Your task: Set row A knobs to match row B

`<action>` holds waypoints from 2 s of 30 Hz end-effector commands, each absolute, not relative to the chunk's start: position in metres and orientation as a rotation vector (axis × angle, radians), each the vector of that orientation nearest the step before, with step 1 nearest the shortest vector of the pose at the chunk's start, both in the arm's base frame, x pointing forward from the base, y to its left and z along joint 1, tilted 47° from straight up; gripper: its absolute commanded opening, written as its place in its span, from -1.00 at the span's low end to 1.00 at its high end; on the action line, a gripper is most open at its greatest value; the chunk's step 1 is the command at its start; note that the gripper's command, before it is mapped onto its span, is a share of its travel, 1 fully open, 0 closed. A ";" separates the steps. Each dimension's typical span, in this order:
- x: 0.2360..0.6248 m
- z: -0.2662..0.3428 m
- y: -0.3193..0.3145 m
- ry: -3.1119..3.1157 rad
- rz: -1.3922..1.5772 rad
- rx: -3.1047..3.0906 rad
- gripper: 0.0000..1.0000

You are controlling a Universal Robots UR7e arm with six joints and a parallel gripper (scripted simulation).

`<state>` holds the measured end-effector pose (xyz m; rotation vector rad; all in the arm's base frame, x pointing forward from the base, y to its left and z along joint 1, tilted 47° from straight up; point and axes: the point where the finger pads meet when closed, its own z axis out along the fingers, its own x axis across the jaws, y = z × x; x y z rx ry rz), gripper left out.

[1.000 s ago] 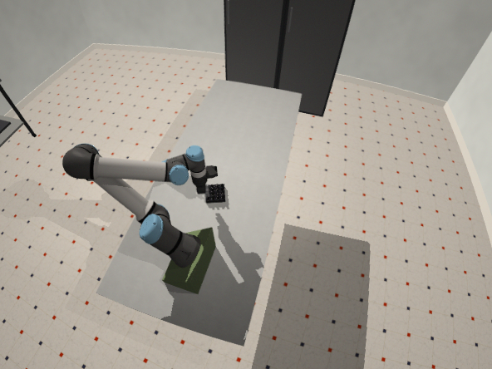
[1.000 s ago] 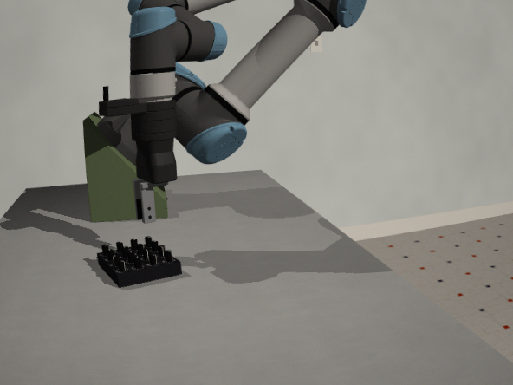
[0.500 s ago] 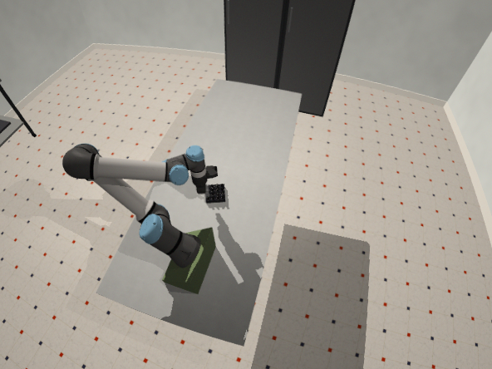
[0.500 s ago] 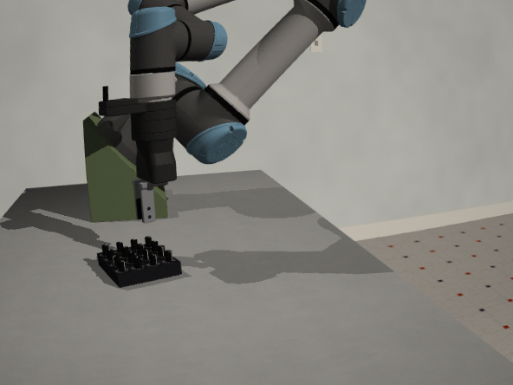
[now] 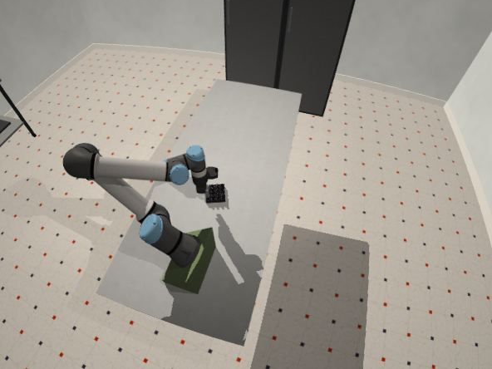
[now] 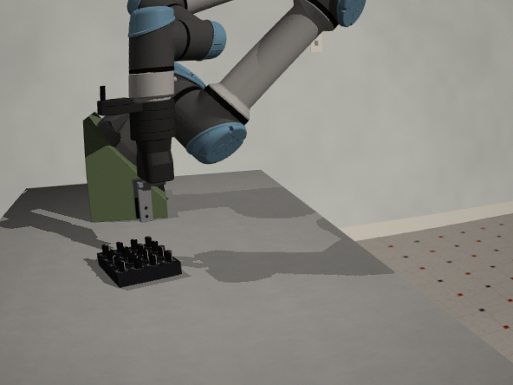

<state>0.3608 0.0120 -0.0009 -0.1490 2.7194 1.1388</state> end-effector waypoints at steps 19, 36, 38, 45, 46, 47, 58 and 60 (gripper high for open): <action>0.352 -0.004 0.005 2.840 1.248 0.620 -0.07; 0.346 -0.003 0.002 2.800 1.281 1.248 -0.07; 0.345 -0.003 0.002 2.787 1.282 1.327 -0.07; 0.344 -0.001 0.002 2.729 1.278 1.580 -0.07; 0.344 -0.001 0.002 2.720 1.277 1.615 -0.07; 0.343 -0.001 0.002 2.708 1.276 1.656 -0.07; 0.343 0.001 0.002 2.564 1.247 2.053 -0.07; 0.343 0.002 0.002 2.532 1.239 2.124 -0.07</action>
